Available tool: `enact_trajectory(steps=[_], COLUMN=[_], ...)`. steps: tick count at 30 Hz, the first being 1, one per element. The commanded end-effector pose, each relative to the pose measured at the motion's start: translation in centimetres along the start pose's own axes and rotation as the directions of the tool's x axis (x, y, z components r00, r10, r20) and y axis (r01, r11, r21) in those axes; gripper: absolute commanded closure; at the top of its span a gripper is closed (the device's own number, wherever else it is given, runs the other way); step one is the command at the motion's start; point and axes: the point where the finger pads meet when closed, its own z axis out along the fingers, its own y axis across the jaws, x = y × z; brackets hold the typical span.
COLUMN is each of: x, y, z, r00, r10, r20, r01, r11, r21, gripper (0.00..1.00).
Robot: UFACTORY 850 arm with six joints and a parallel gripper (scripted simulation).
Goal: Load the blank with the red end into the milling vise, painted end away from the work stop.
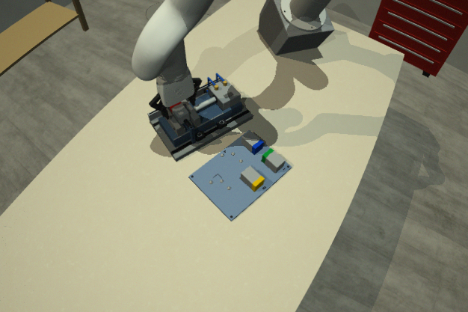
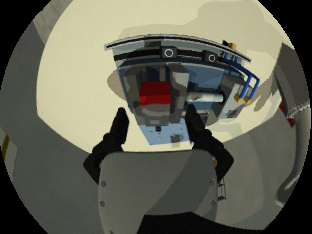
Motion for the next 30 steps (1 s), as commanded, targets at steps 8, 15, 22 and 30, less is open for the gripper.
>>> enact_trajectory(steps=[8, 15, 22, 30], x=[-0.01, -0.01, -0.01, -0.01], y=[-0.1, -0.1, -0.1, -0.1], z=[-0.37, -0.37, -0.58, -0.67], r00=[1.0, 1.0, 1.0, 1.0], r10=[0.0, 0.0, 0.0, 0.0], r20=[0.0, 0.0, 0.0, 0.0], r01=[0.0, 0.0, 0.0, 0.0], r11=[1.0, 1.0, 1.0, 1.0], r21=[0.002, 0.002, 0.002, 0.002], gripper=[0.0, 0.0, 0.0, 0.0])
